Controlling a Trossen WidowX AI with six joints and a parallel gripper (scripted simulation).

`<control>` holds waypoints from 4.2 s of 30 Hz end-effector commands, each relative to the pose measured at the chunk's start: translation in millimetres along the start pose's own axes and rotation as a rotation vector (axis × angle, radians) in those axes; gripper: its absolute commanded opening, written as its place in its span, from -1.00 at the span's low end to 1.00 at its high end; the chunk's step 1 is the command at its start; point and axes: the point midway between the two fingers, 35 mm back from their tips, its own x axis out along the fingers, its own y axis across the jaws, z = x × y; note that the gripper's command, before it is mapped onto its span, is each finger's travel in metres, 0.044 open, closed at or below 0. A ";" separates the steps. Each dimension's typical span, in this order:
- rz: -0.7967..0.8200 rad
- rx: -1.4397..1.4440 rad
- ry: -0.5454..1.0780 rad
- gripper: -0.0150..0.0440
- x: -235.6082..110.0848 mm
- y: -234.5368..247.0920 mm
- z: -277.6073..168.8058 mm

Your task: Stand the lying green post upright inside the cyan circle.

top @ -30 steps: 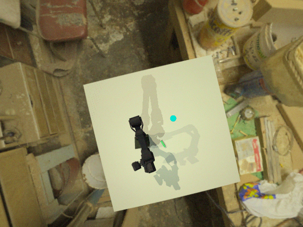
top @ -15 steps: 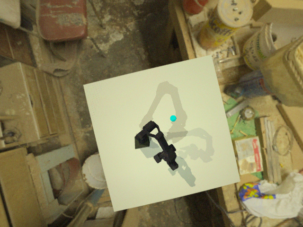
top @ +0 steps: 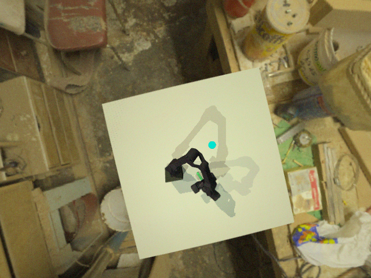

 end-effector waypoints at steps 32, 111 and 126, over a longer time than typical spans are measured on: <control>0.004 0.011 0.004 -0.42 -6.0 -0.6 -0.8; -0.011 -0.410 -0.034 -0.42 -105.9 122.8 -59.8; -0.007 -0.538 -0.029 -0.42 -107.6 156.5 -90.3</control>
